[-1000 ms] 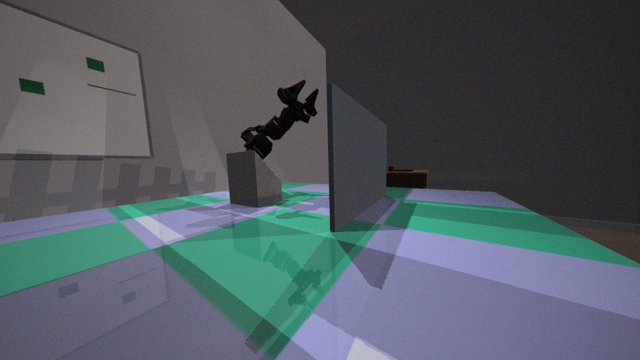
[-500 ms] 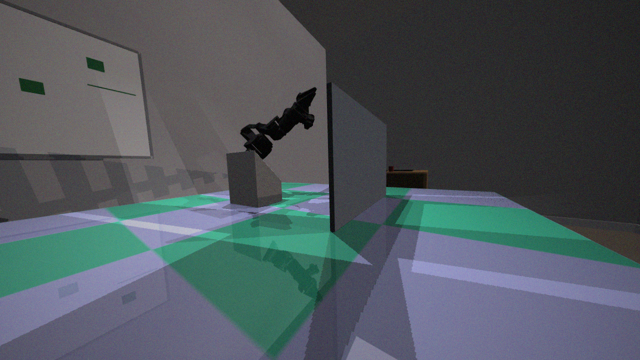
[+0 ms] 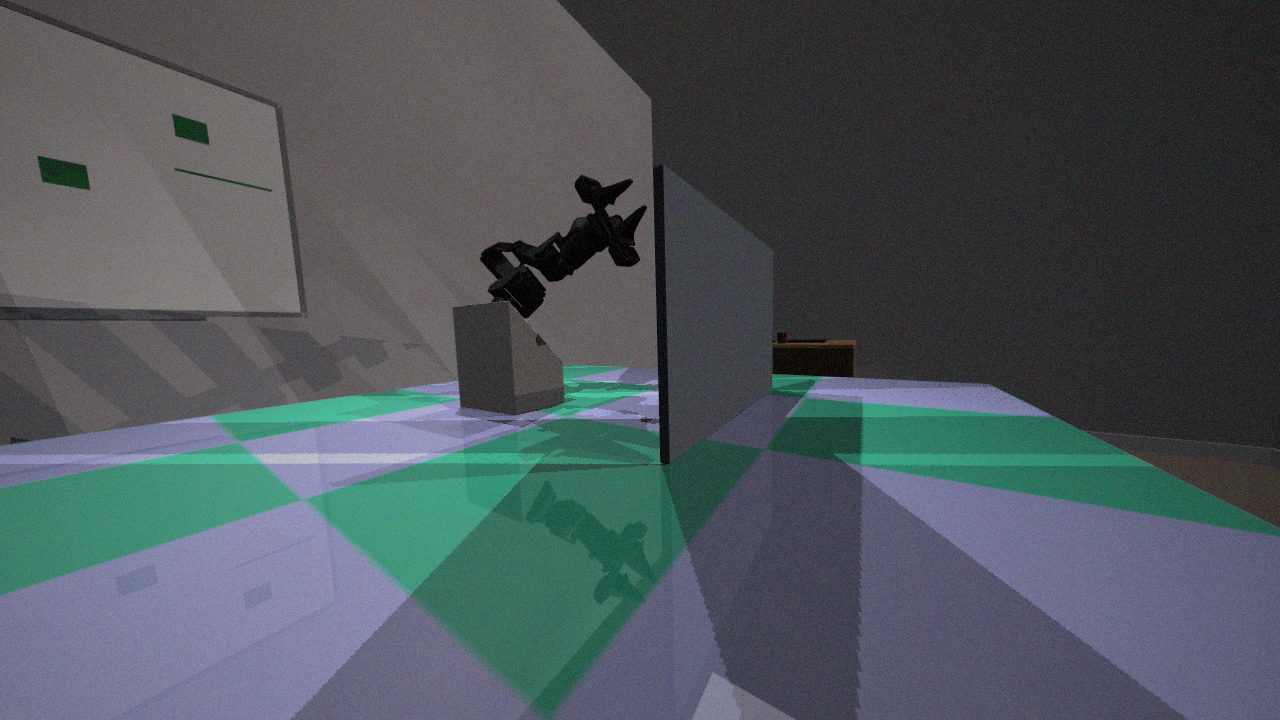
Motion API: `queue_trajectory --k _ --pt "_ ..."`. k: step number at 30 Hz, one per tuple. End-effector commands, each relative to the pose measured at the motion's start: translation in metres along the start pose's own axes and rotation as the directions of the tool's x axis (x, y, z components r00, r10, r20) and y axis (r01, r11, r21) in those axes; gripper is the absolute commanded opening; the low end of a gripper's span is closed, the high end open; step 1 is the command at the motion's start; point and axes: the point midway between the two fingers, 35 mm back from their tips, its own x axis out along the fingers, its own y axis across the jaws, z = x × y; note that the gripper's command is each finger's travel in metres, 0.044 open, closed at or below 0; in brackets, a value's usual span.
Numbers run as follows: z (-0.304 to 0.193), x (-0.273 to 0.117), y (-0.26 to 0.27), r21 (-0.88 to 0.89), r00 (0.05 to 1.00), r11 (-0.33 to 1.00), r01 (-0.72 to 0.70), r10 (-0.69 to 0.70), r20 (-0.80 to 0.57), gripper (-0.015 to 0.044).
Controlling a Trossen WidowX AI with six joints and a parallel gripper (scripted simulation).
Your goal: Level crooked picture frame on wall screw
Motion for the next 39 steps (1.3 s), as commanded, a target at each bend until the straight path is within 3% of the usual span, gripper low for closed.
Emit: queue_trajectory --k 1,10,19,29,39 --pt "-0.001 -0.001 0.034 0.741 0.989 0.664 -0.095 0.146 -0.004 0.0260" --pt "-0.002 -0.003 0.052 0.979 0.976 0.200 -0.031 0.219 -0.014 0.0260" --pt "-0.004 -0.007 0.069 0.947 0.956 -0.301 0.115 0.291 -0.024 0.0260" --pt "-0.005 -0.013 0.088 0.608 0.930 -0.731 0.310 0.365 -0.034 0.0260" --pt "-0.007 -0.018 0.104 0.066 0.903 -0.901 0.429 0.427 -0.044 0.0260"
